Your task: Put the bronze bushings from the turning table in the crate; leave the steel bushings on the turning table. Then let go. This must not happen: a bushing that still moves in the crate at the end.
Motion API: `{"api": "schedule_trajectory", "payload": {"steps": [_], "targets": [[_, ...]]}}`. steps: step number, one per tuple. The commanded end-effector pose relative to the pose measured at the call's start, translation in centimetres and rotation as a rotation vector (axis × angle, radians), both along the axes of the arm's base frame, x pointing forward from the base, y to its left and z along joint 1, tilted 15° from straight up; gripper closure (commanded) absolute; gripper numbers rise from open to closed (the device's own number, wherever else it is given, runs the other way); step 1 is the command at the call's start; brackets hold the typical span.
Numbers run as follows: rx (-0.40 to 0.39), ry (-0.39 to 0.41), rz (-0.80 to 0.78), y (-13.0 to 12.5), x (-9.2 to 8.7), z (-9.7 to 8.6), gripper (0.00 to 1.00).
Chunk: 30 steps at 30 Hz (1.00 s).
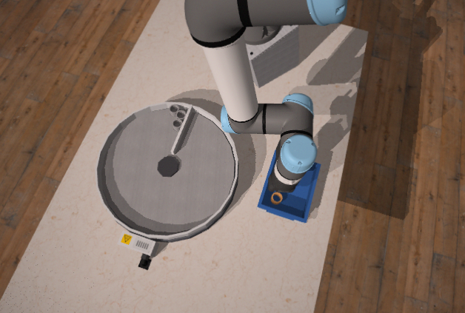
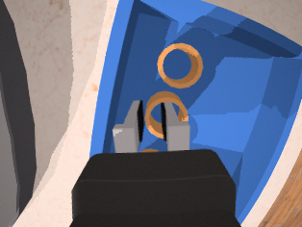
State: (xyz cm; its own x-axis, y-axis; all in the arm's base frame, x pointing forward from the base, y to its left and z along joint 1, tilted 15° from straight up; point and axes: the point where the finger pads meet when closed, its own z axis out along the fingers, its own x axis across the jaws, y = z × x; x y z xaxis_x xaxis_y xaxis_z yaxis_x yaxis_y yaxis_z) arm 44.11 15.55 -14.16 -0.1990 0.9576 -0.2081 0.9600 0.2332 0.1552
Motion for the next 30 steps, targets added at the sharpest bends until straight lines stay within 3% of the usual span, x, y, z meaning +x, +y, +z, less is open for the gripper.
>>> {"api": "schedule_trajectory", "payload": {"steps": [1,30], "targets": [[0.000,-0.001,0.000,0.0,0.0,0.0,0.58],[0.000,-0.002,0.000,0.2,-0.2,1.2,0.58]]}}
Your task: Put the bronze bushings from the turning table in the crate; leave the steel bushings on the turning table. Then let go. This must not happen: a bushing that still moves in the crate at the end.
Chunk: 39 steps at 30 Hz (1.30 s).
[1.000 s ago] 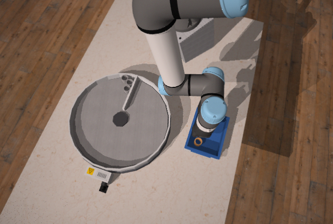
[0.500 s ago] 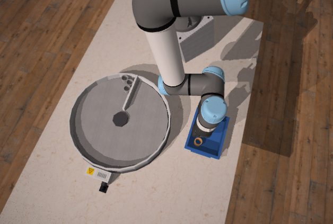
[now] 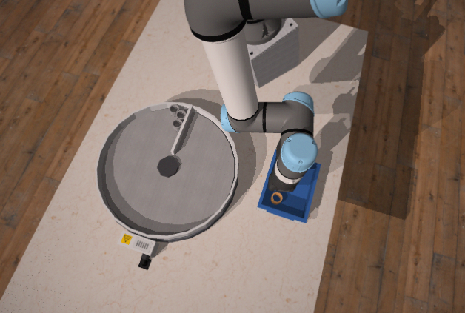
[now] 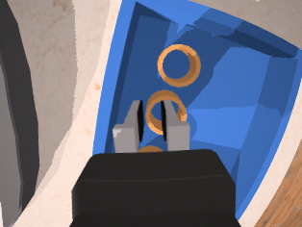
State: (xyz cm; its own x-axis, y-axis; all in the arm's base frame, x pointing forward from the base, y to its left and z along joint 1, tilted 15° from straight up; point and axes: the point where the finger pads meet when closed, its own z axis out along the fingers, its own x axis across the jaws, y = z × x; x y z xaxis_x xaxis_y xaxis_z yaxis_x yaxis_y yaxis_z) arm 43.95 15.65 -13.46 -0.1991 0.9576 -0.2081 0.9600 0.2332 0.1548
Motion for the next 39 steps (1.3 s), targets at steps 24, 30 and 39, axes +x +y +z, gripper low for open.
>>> {"api": "schedule_trajectory", "payload": {"steps": [24,30,39], "targets": [[0.000,-0.002,0.000,0.2,-0.1,1.0,0.58],[0.000,-0.002,0.000,0.2,-0.2,1.1,0.58],[0.000,-0.002,0.000,0.2,-0.3,1.6,0.58]]}}
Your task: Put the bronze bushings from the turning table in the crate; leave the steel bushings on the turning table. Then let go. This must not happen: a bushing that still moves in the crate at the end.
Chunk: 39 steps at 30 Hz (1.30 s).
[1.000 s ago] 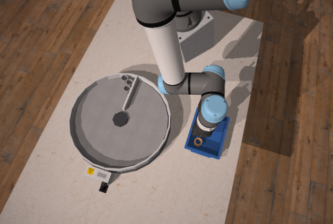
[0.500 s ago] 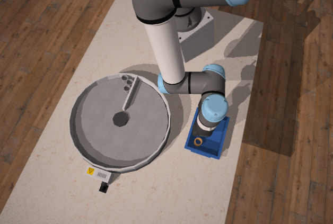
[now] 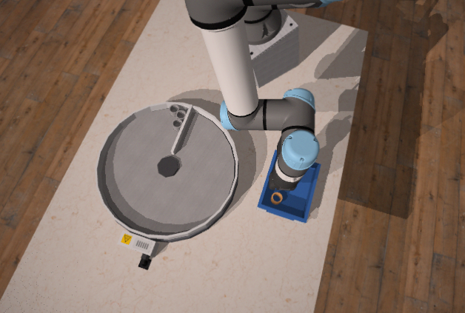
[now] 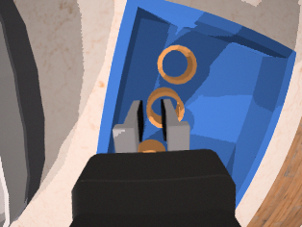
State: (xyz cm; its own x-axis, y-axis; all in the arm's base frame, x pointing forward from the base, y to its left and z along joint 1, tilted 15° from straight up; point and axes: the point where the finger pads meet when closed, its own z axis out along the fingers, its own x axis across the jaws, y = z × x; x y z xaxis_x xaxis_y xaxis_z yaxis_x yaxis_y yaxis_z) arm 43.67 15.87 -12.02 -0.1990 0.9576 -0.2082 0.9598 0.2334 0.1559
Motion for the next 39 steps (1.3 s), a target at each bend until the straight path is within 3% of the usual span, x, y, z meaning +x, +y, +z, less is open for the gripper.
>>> {"api": "schedule_trajectory", "payload": {"steps": [1,24,29,39], "targets": [[0.000,-0.001,0.000,0.0,0.0,0.1,0.58],[0.000,-0.001,0.000,0.1,-0.1,0.7,0.58],[0.000,-0.001,0.000,0.9,-1.1,5.4,0.58],[0.000,-0.001,0.000,0.9,-1.1,5.4,0.58]]}}
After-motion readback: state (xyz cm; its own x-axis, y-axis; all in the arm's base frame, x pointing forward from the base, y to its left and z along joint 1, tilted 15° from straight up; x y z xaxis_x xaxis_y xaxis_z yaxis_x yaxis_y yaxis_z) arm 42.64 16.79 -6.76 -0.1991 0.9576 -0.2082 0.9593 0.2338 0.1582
